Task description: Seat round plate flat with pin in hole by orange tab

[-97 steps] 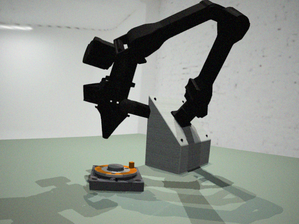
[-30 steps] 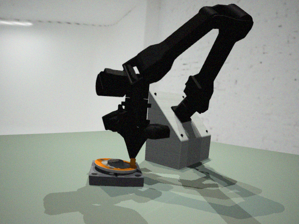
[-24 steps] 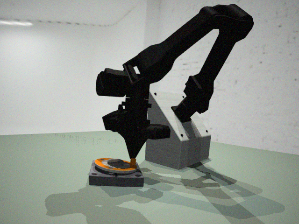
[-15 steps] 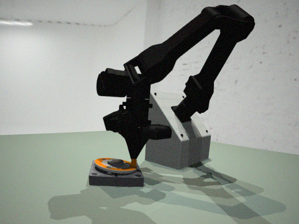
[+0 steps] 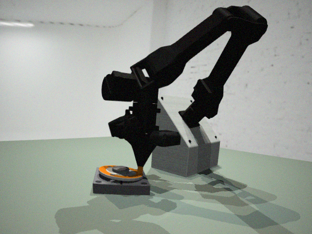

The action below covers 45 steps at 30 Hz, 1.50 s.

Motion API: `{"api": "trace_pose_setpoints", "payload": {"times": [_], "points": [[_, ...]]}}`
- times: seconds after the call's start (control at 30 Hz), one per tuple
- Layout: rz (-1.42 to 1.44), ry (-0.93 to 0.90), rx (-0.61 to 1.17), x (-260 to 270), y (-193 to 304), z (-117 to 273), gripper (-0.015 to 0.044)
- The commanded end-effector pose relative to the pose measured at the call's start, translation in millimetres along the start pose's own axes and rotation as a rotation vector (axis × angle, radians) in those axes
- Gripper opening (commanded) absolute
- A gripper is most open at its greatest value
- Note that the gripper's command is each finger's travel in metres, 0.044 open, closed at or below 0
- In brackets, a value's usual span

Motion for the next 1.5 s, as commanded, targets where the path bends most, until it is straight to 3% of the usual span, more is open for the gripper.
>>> {"api": "trace_pose_setpoints", "payload": {"times": [0.0, 1.47], "points": [[0.014, -0.029, 0.002, 6.7, -1.8, -1.9, 0.0], [0.014, -0.029, 0.002, 12.7, -5.3, -1.7, 0.0]]}}
Point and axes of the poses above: the point midway between the two fingers, 35 mm back from their tips, its own z axis back along the fingers, its own x axis across the jaws, y = z × x, the point moved 7 cm from there along z, back along the fingers, and after that the axes turned 1 degree about -z, right-handed, at the moved point
